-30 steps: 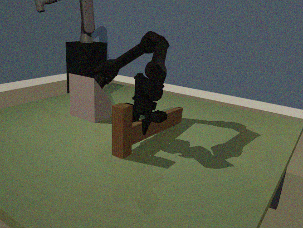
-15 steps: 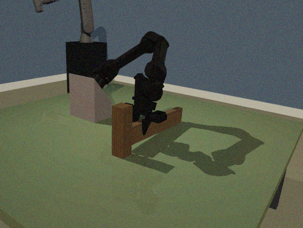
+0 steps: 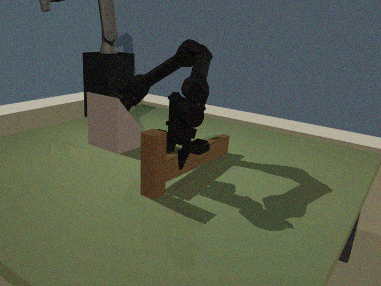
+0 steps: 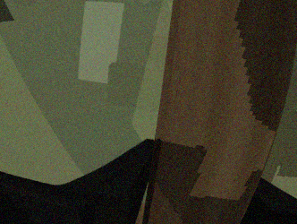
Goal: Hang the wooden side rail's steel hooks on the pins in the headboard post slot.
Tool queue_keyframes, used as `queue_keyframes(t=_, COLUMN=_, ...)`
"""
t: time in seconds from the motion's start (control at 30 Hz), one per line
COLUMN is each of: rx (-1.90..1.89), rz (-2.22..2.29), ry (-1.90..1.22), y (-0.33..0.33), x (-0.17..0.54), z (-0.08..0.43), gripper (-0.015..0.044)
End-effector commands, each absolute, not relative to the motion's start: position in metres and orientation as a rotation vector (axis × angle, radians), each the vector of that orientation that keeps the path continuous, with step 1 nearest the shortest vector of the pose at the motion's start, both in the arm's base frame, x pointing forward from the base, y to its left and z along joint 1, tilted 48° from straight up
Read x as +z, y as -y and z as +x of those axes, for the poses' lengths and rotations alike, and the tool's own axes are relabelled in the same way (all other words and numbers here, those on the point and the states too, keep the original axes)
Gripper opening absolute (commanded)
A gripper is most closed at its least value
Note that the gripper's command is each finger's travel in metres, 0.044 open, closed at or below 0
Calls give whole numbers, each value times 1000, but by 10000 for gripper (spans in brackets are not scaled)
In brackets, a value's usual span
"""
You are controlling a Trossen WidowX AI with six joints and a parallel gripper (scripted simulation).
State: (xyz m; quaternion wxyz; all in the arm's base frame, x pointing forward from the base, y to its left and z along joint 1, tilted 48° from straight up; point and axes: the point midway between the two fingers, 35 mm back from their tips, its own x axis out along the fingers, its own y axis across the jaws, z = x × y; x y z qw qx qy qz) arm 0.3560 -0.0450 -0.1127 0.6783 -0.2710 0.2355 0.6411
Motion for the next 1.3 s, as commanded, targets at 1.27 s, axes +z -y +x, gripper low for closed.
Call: queue_keyframes(t=1.27, rx=1430, rz=-616, ry=-529, y=53, x=-115, z=356, gripper=0)
